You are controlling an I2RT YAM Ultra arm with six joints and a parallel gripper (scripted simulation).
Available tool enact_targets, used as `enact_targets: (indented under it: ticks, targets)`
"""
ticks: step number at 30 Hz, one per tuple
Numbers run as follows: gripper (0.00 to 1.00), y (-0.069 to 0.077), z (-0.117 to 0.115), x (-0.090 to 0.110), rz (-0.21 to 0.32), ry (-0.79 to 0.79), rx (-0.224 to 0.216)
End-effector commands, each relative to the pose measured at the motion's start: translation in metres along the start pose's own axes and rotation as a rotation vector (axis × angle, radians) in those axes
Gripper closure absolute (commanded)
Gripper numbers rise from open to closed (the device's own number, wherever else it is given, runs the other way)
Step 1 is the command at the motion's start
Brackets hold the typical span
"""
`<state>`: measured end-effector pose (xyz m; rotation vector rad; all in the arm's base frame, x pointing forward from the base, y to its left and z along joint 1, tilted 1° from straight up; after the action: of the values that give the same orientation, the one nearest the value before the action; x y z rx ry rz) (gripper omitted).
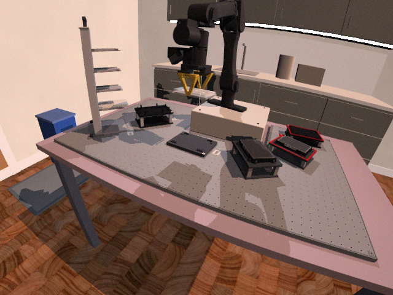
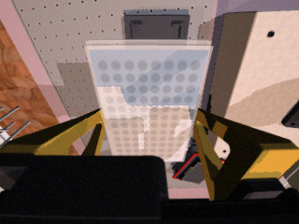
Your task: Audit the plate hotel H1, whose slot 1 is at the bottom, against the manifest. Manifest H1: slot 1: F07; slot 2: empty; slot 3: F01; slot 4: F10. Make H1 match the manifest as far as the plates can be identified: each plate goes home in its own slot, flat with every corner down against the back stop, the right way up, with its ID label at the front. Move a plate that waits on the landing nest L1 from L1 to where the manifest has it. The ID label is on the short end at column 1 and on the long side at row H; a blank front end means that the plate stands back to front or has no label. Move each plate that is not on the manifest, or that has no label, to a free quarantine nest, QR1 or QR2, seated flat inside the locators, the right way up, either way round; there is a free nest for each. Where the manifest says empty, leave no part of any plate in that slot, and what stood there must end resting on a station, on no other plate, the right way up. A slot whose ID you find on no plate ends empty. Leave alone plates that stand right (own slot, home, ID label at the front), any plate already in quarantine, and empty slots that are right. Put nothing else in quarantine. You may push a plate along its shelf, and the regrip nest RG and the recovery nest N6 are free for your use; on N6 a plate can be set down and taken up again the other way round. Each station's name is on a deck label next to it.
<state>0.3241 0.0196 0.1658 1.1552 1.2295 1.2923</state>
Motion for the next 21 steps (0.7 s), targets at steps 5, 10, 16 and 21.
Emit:
enact_targets:
  ticks: [5, 10, 16, 21]
  targets:
    - [0.14, 0.016, -0.006, 0.0, 0.0, 0.002, 0.023]
    - [0.14, 0.03, -0.006, 0.0, 0.0, 0.002, 0.023]
    - [0.14, 0.04, -0.006, 0.0, 0.0, 0.002, 0.023]
    - [0.14, 0.04, -0.006, 0.0, 0.0, 0.002, 0.023]
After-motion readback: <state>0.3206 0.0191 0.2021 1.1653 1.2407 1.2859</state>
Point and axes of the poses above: the point where the finger pads meet when closed, its own y axis back along the fingers, its own z axis across the jaws, x = y × z, the point moved 4 cm from there along y, back along the fingers, and after that the axes turned 2 degrees about -y, right-handed, at the moved point
